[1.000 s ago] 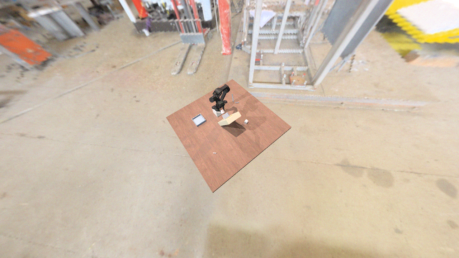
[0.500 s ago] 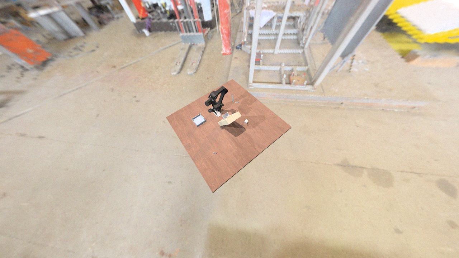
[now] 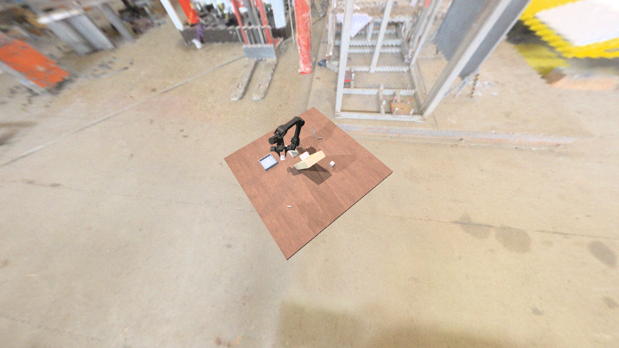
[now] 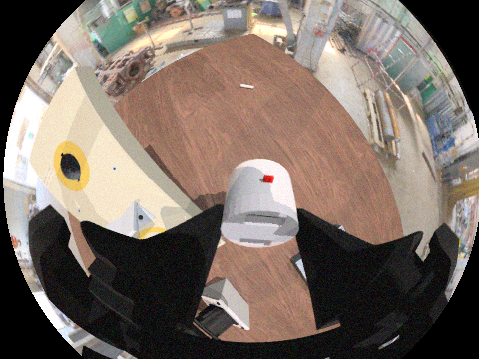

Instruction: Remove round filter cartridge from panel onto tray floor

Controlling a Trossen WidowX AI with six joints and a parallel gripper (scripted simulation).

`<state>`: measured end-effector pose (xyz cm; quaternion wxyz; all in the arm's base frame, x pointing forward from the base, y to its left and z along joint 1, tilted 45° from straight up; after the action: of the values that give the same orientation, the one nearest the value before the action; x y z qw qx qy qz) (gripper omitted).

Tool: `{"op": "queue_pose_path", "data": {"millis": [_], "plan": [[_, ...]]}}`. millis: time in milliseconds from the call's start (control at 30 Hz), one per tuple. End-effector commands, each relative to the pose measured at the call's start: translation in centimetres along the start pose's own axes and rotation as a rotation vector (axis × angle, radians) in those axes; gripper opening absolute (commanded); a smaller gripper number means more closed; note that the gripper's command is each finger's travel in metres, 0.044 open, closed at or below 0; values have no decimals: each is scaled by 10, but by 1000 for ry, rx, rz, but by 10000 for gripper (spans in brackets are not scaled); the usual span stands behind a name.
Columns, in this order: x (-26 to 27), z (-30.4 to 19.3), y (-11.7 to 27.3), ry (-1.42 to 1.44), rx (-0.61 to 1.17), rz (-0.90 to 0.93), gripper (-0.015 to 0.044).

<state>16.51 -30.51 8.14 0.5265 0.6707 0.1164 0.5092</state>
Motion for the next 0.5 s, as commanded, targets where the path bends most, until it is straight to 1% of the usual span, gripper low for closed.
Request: {"op": "queue_pose_path", "data": {"millis": [0, 233, 467], "plan": [[-28, -10, -7, -158, 15, -90, 0], [-71, -28, -16, -416, 13, -240, 0], [-75, -29, -17, -441, 11, -255, 0]]}}
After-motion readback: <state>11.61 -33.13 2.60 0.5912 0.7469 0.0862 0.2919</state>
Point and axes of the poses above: the point midway between the two fingers, 35 mm back from their tips, its own y axis back along the fingers, its own x axis across the jaws, z = x × y, the point moved 4 cm from there along y, back along the fingers, and after that the axes turned 8 degrees about y, right-handed, at the moved point
